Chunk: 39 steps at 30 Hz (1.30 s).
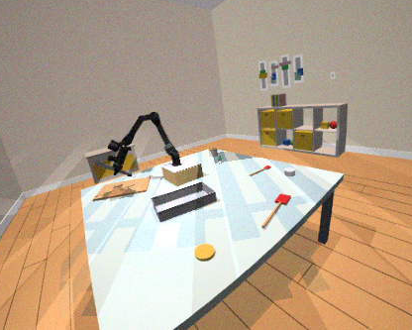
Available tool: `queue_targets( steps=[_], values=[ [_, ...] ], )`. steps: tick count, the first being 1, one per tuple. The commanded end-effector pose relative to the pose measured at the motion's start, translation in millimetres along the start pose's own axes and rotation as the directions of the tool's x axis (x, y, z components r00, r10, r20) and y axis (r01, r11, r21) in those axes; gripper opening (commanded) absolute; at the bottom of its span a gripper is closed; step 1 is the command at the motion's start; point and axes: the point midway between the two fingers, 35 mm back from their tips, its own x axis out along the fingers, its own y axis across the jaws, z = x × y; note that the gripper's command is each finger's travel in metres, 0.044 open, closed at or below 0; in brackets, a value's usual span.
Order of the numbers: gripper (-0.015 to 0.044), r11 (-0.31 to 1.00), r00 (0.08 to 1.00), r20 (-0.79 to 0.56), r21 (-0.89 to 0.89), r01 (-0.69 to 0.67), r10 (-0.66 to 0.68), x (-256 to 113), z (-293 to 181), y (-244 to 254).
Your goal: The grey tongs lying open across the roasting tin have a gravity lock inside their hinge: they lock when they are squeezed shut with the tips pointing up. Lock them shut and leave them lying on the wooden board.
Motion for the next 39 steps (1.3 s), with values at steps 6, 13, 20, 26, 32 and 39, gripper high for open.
queue_targets(
  steps=[6, 13, 20, 26, 32, 39],
  values=[
    [-0.015, 1.0, 0.992, -0.126, -0.013, 0.011, -0.013, 1, 3, 1],
    [-0.015, 1.0, 0.974, -0.225, -0.021, 0.015, -0.019, -2, 2, 2],
    [-0.015, 0.999, 0.947, -0.321, -0.033, 0.017, -0.027, -7, 1, 4],
    [-0.015, 0.999, 0.915, -0.401, -0.046, 0.018, -0.035, -13, -1, 6],
    [-0.015, 0.998, 0.877, -0.479, -0.061, 0.017, -0.044, -21, -3, 8],
    [-0.015, 0.997, 0.836, -0.546, -0.076, 0.014, -0.054, -30, -4, 10]
  ],
)
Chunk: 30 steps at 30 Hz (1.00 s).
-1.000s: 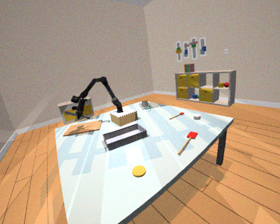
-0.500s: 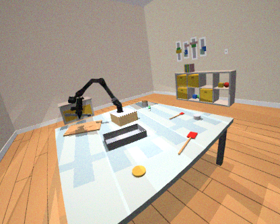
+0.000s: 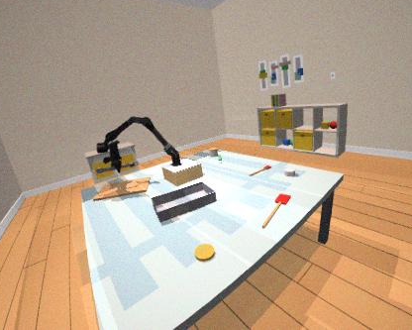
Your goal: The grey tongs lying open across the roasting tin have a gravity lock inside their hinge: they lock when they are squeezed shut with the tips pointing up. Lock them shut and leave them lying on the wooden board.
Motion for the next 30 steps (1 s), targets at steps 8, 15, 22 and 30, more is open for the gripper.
queue_targets(
  steps=[8, 15, 22, 30],
  values=[
    [-0.015, 1.0, 0.999, -0.031, -0.012, 0.009, -0.009, -4, -1, 0],
    [-0.015, 1.0, 0.999, -0.031, -0.012, 0.009, -0.009, 1, 0, 0],
    [-0.015, 1.0, 0.999, -0.031, -0.012, 0.009, -0.009, 13, 0, -1],
    [-0.015, 1.0, 0.999, -0.031, -0.012, 0.009, -0.009, 26, 1, -1]
  ],
)
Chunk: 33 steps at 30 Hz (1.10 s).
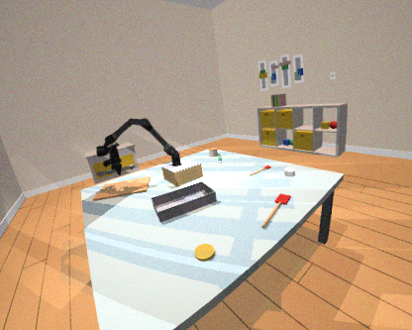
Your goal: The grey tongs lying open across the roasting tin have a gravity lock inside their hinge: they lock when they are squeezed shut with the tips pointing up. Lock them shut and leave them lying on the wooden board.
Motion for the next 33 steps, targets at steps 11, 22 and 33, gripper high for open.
queue_targets(
  steps=[11, 22, 33],
  values=[
    [-0.015, 1.0, 1.0, -0.005, -0.004, 0.004, -0.005, 25, 0, -1],
    [-0.015, 1.0, 1.0, -0.005, -0.004, 0.004, -0.004, 43, -1, -1],
    [-0.015, 1.0, 1.0, -0.006, -0.004, 0.004, -0.004, 60, -3, -1]
  ],
)
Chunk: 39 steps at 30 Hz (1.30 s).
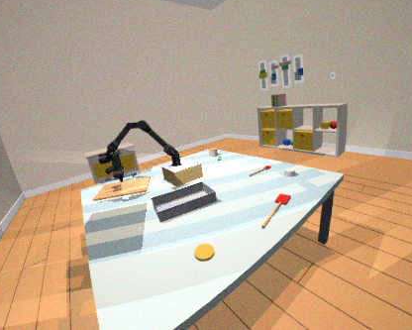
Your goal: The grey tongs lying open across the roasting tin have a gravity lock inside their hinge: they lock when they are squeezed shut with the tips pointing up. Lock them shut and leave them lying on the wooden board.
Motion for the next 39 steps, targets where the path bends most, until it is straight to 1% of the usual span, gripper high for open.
queue_targets(
  steps=[1, 6, 28, 29, 34, 39],
  values=[
    [-0.015, 1.0, 1.0, -0.006, -0.004, 0.004, -0.004, 8, -2, -1],
    [-0.015, 1.0, 1.0, -0.006, -0.004, 0.004, -0.004, 8, -2, 0],
    [0.0427, 1.0, 1.0, -0.004, 0.0, -0.001, 0.001, 6, -1, 0],
    [0.044, 1.0, 1.0, -0.004, 0.0, -0.001, 0.001, 6, -1, 0],
    [0.044, 1.0, 1.0, -0.005, 0.0, -0.001, 0.001, 2, -6, 1],
    [0.044, 1.0, 1.0, -0.008, -0.001, -0.001, 0.0, -29, -41, 11]
  ],
)
